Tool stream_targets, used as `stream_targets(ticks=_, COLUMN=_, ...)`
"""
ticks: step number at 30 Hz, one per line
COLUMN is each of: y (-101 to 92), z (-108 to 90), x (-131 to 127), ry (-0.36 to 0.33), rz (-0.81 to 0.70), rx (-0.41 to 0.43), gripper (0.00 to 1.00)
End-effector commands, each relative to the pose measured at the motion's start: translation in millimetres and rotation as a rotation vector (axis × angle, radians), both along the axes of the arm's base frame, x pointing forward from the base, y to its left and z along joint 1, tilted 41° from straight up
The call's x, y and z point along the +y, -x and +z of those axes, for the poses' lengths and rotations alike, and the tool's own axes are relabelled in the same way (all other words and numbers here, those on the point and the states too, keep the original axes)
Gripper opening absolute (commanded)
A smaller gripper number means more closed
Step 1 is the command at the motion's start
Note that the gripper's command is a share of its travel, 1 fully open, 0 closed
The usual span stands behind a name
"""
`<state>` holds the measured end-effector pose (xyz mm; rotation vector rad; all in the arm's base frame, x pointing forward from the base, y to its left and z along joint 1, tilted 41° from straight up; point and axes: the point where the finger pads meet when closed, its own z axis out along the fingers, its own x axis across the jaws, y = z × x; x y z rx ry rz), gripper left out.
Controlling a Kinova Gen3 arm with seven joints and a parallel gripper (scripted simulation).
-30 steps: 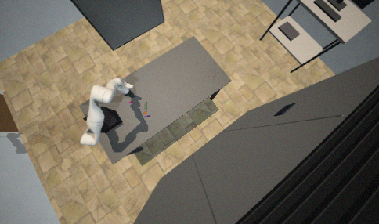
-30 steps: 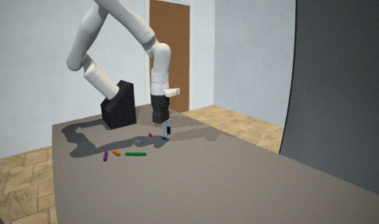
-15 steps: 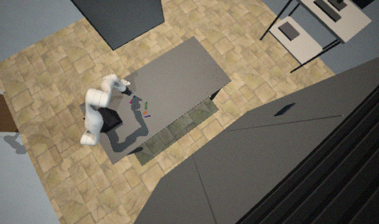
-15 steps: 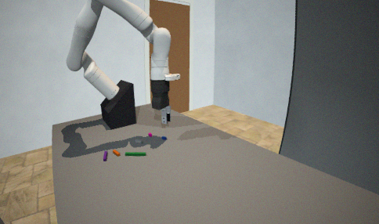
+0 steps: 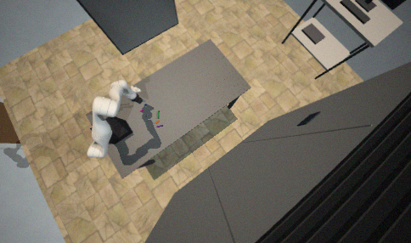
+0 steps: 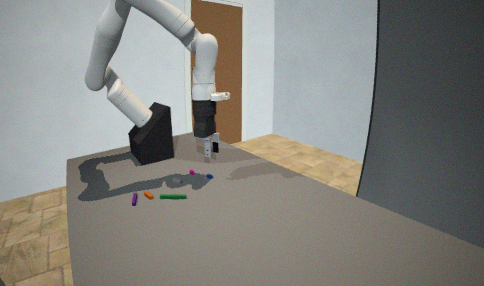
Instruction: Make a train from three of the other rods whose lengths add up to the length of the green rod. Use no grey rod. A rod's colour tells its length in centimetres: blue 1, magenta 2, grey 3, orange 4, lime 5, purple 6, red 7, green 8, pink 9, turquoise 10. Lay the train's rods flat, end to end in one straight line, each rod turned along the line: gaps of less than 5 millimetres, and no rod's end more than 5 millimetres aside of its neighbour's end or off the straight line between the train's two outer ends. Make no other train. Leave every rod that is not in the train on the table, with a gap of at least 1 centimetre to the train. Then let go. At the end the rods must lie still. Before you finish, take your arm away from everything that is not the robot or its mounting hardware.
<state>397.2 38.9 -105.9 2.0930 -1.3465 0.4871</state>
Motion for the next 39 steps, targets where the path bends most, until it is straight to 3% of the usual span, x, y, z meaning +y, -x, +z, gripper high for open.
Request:
stream_targets(ticks=1, y=-0.8, z=1.4, x=2.5, ry=-0.002, rz=0.003, rx=0.002, gripper=1.0)
stream_targets(ticks=39, y=-0.3, z=-0.4, x=3.1, ry=-0.001, rz=0.04, rx=0.037, gripper=1.0)
